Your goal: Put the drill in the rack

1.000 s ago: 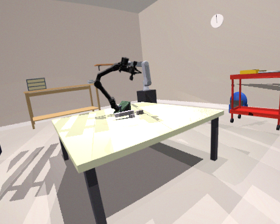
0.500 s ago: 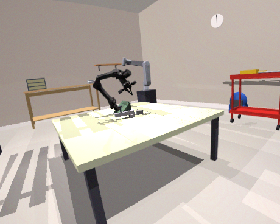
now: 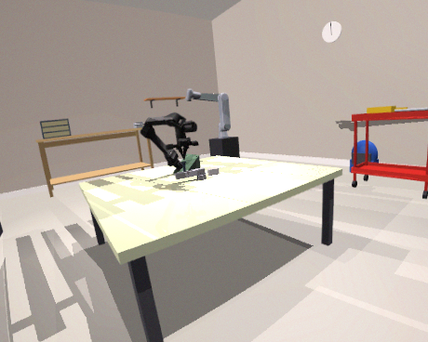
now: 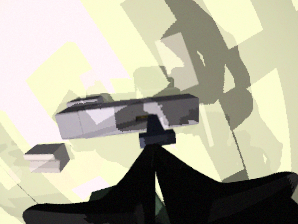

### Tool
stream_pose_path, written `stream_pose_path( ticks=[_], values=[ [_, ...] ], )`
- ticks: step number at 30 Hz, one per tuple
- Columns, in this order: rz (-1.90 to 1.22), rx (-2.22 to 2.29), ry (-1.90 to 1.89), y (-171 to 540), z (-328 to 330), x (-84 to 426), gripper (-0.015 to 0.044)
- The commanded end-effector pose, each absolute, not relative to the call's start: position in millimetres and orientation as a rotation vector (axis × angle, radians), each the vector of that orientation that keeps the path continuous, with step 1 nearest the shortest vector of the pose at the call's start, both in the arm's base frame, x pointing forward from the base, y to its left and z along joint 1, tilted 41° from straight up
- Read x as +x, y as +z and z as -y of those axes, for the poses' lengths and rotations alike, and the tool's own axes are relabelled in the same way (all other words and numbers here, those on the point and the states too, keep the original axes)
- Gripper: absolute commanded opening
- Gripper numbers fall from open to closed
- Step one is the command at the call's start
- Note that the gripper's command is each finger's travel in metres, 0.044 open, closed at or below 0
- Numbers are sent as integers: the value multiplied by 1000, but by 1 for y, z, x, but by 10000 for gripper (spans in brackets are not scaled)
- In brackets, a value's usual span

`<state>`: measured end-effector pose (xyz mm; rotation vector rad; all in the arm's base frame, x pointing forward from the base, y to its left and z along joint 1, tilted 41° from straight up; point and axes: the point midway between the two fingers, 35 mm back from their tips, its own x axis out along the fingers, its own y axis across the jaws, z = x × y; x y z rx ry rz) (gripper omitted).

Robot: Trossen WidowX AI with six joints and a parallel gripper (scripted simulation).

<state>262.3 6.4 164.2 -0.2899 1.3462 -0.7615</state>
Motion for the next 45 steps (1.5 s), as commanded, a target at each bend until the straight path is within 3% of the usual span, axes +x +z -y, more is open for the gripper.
stream_pose_path(
  ticks=[1,45],
  values=[
    [-1348,-293,-762,164,-6,262,0],
    [-1358,-314,-767,147,13,260,0]
  ],
)
